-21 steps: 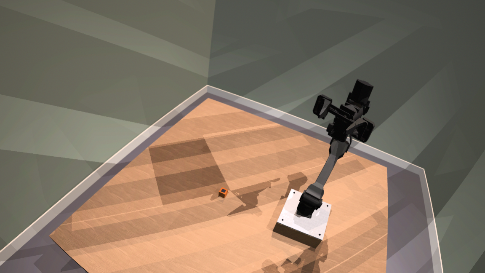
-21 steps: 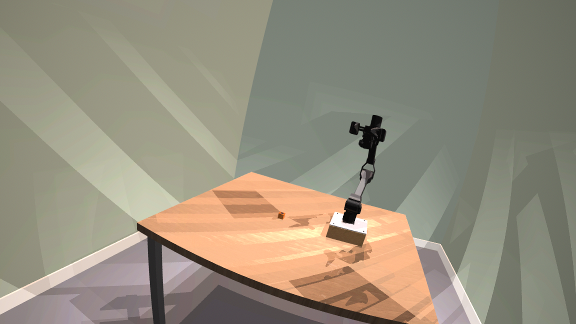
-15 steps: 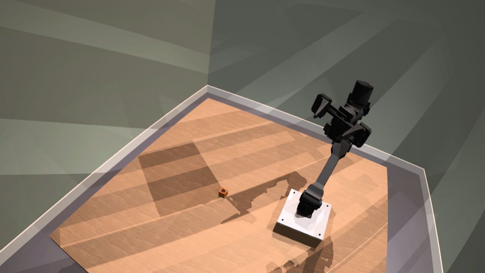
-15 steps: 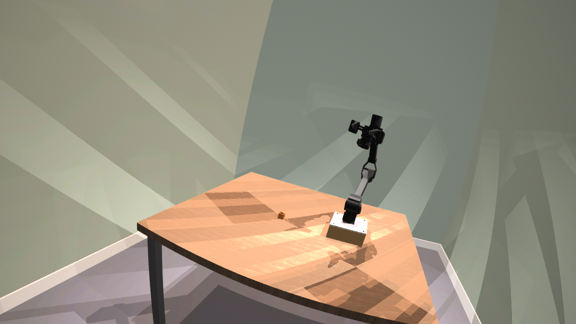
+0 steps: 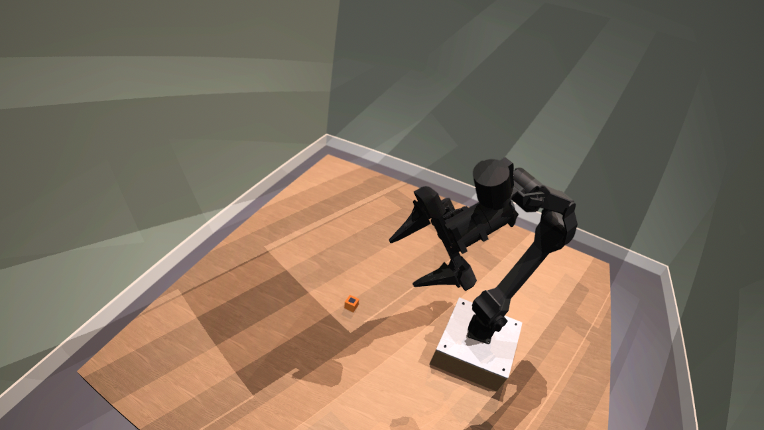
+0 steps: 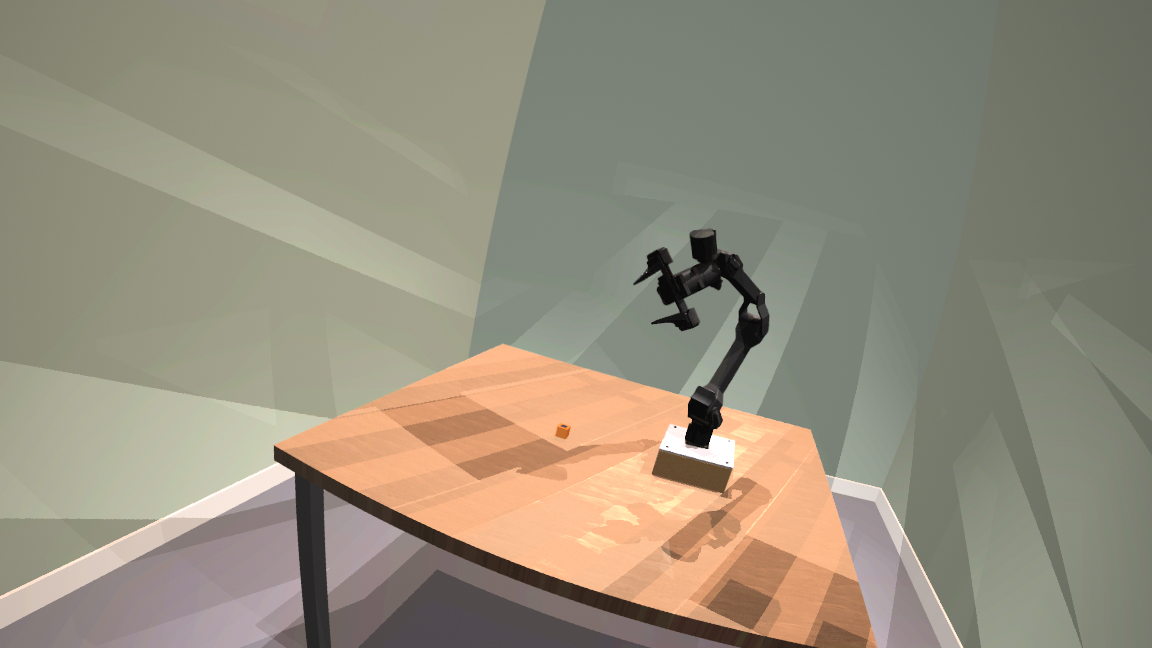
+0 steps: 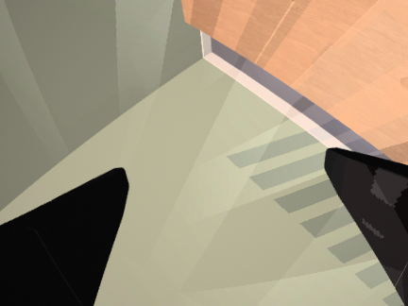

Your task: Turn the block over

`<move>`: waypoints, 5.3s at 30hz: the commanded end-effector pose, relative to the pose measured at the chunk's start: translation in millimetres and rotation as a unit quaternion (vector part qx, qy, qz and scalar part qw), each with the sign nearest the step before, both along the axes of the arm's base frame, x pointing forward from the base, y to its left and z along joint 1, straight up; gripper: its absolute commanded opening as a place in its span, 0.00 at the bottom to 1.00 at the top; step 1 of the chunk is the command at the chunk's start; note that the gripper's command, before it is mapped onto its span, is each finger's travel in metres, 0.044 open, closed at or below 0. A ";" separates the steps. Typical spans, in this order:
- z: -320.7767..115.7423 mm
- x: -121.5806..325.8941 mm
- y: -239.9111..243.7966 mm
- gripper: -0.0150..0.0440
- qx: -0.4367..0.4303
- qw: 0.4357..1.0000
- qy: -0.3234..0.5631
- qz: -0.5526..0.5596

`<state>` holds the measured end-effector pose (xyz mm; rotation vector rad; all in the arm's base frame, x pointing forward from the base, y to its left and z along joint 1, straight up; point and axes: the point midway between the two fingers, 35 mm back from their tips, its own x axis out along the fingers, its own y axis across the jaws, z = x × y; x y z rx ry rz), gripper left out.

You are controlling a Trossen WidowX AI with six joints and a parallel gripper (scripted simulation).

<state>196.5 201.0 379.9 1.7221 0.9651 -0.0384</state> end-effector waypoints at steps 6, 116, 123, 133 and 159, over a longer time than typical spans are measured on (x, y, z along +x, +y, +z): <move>-96.5 95.5 -19.2 1.00 -0.307 0.947 -0.009 0.089; -375.9 173.8 -190.1 0.25 -0.536 0.700 0.077 0.465; -379.9 174.4 -189.8 0.25 -0.562 0.701 0.041 0.436; -382.0 172.5 -189.6 0.25 -0.598 0.699 -0.010 0.392; -401.6 178.1 -189.0 0.25 -0.659 0.682 -0.111 0.298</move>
